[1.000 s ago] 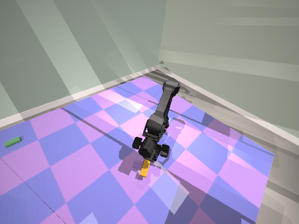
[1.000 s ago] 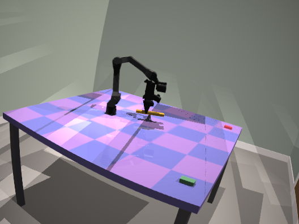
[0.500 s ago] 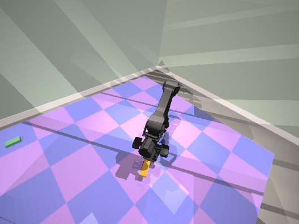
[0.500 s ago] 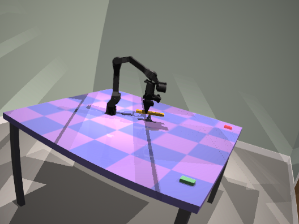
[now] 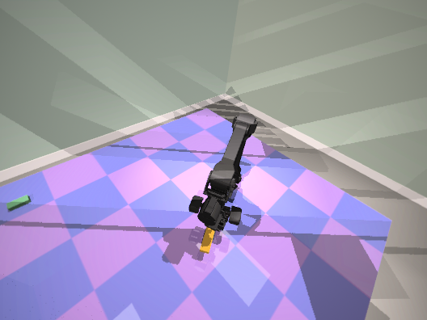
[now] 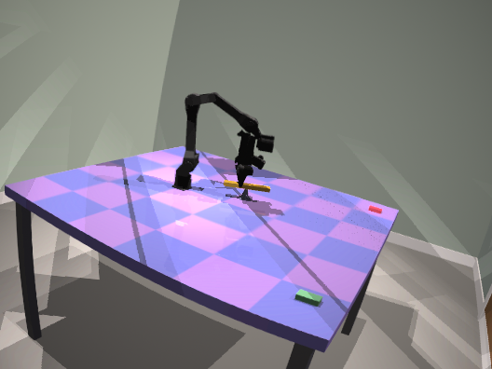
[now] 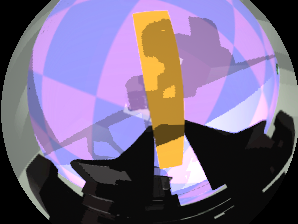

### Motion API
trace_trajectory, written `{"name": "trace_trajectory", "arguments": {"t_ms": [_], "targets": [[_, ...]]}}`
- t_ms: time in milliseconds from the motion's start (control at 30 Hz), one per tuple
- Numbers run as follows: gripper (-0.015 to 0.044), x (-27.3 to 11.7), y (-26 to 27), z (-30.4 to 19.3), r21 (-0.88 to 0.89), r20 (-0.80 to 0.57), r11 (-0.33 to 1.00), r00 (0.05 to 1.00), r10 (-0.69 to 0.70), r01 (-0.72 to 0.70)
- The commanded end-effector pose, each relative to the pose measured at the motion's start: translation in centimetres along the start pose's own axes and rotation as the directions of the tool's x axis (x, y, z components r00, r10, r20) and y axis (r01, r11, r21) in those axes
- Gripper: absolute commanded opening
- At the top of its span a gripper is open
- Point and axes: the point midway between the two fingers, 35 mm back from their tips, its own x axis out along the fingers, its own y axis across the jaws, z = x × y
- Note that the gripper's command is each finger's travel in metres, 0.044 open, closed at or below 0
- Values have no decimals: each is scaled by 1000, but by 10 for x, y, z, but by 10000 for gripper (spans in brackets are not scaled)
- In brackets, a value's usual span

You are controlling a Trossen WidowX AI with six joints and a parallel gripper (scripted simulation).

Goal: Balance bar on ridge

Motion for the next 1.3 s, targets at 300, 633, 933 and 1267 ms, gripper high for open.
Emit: {"name": "trace_trajectory", "arguments": {"t_ms": [300,633,933,1267], "targets": [[171,0,0,0,0,0,1000,1000,0,0],[173,0,0,0,0,0,1000,1000,0,0],[185,0,0,0,0,0,1000,1000,0,0],[316,0,0,0,0,0,1000,1000,0,0]]}}
